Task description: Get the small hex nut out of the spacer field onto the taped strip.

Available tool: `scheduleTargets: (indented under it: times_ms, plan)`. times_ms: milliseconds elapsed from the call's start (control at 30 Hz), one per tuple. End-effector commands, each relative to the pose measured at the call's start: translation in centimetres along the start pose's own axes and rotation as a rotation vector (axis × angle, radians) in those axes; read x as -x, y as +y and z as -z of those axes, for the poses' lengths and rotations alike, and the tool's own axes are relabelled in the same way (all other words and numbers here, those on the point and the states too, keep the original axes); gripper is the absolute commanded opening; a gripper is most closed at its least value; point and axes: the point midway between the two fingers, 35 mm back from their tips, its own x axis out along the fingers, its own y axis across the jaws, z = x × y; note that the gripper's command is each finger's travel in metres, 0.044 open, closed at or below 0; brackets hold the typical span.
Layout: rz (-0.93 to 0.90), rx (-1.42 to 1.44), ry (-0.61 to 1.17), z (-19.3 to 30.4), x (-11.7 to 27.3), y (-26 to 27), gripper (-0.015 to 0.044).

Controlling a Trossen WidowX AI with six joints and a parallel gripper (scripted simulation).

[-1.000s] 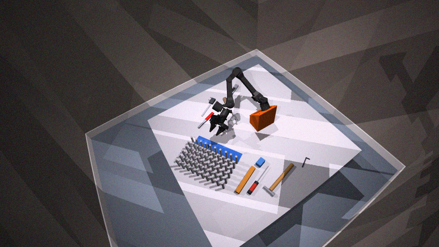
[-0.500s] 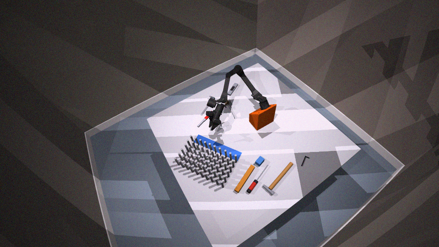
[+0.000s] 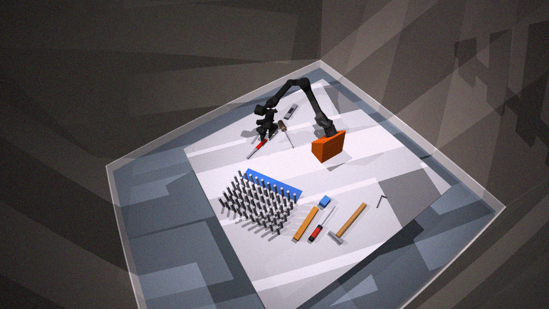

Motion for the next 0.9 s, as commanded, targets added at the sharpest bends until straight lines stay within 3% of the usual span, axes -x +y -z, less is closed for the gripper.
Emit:
scheduleTargets:
  times_ms: [0, 333, 567, 733, 867]
  plan:
    - [0.095, -0.24, 0.012, -1.5, 5.5, -4.3, 0.044]
    - [0.289, -0.673, 0.09, 0.4, 16.7, -11.3, 0.044]
    - [0.292, -0.68, 0.092, 0.5, 16.7, -11.6, 0.044]
    - [0.294, -0.679, 0.092, 0.3, 12.1, -14.6, 0.044]
    - [0.294, -0.679, 0.092, 0.3, 11.9, -14.8, 0.044]
